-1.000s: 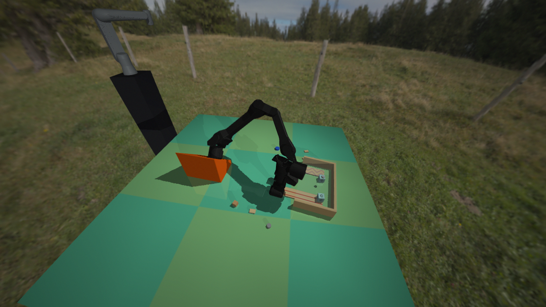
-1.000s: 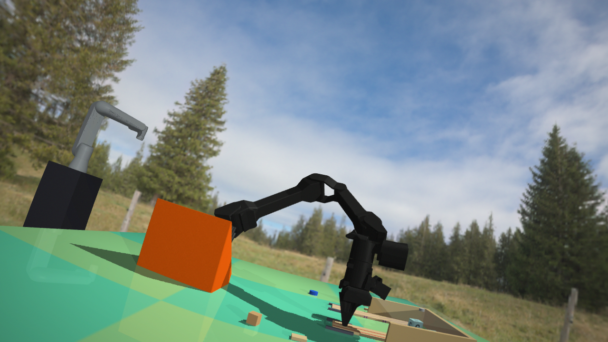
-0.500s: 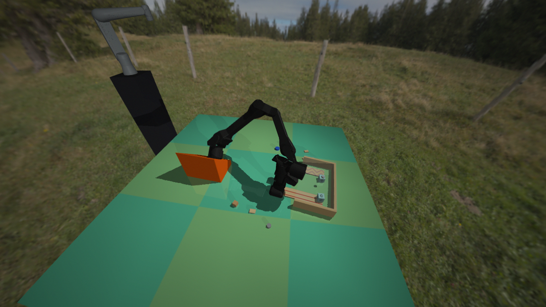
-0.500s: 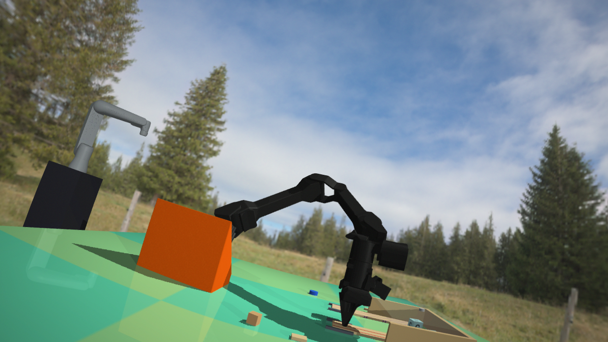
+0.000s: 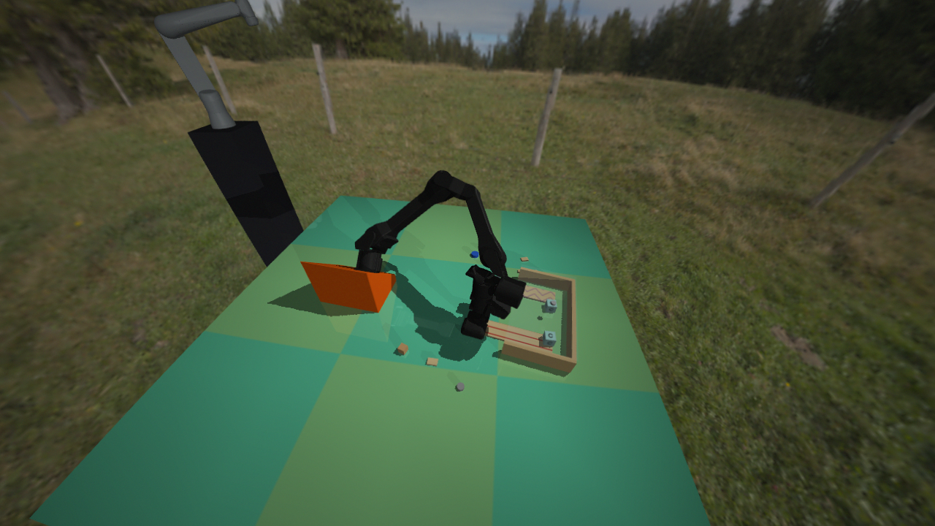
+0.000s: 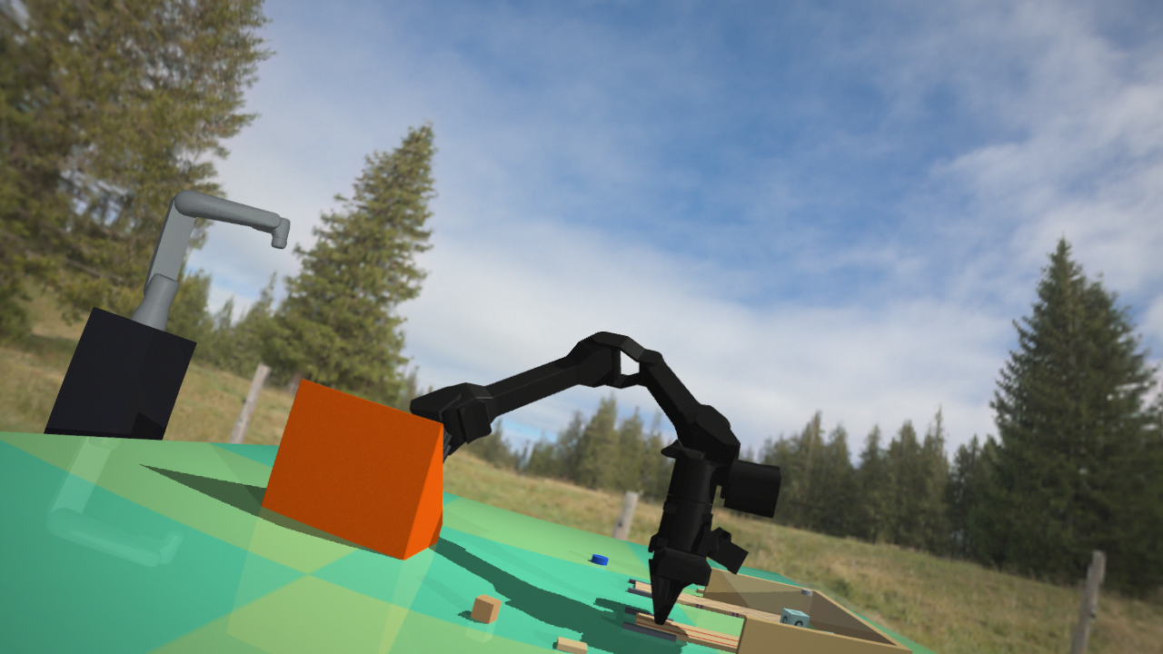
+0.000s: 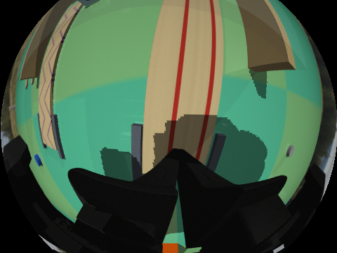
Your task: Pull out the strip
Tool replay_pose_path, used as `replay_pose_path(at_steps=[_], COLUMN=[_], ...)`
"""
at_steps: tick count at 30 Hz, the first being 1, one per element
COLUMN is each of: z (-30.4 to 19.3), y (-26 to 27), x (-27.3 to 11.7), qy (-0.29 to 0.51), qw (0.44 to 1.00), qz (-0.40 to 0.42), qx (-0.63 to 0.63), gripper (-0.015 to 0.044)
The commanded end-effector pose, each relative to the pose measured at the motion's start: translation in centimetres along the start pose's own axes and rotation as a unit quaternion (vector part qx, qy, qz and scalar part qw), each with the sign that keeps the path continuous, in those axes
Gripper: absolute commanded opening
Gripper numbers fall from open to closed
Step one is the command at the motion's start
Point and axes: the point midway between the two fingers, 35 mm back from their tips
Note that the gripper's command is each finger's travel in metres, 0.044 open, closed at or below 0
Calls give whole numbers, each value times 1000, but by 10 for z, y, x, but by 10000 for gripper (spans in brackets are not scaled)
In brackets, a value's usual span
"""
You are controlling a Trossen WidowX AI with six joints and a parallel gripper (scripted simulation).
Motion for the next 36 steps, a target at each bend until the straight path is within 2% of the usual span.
replay_pose_path(at_steps=[1,19,36], z=[0,0,-24], y=[1,1,-5], x=[2,4,5], qy=[1,1,2], qw=[1000,1000,1000], qz=[2,2,2], qx=[1,1,1], gripper=[0,0,0])
Point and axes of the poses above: the point midway between the two fingers, 35 mm back from their tips, its own x axis out along the fingers, its own y axis across the jaws, z = x × y, and after that the axes turned 9 degrees about x, right-handed
